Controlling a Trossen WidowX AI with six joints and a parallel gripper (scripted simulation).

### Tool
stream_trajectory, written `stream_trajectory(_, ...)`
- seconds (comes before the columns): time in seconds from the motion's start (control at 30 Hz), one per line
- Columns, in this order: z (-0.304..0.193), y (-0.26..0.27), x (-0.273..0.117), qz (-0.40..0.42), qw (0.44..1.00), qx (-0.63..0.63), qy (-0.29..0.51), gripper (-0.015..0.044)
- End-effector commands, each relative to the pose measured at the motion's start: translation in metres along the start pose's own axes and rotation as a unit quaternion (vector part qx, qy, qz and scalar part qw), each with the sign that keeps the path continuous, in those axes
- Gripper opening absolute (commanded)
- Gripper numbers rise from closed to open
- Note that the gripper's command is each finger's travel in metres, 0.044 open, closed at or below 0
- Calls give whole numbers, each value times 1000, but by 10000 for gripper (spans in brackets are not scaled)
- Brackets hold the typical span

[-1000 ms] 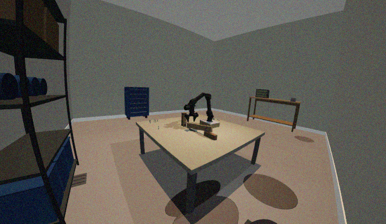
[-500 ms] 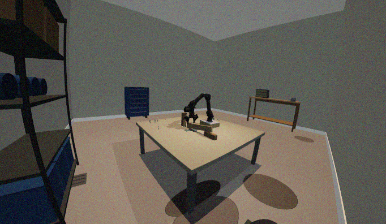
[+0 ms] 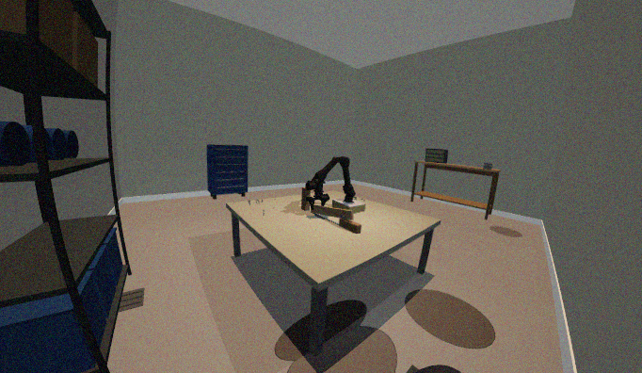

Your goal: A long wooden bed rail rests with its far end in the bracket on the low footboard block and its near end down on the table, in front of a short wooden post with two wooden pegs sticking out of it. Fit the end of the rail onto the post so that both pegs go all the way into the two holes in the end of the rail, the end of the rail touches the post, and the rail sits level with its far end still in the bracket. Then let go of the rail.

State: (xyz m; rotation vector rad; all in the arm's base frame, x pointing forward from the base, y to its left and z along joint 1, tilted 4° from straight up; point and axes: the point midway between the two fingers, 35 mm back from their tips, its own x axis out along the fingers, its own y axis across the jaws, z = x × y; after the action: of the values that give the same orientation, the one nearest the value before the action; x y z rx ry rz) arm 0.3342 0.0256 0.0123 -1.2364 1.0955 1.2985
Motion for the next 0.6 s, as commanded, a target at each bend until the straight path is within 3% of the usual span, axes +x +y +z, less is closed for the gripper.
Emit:
stream_trajectory(0.0, 1, 2, 9, 4, 1000, 3, -2, 440)
stream_trajectory(0.3, 1, 4, 21, 4, 1000, 2, -2, 440)
stream_trajectory(0.57, 1, 4, 21, 4, 1000, 2, -2, 230)
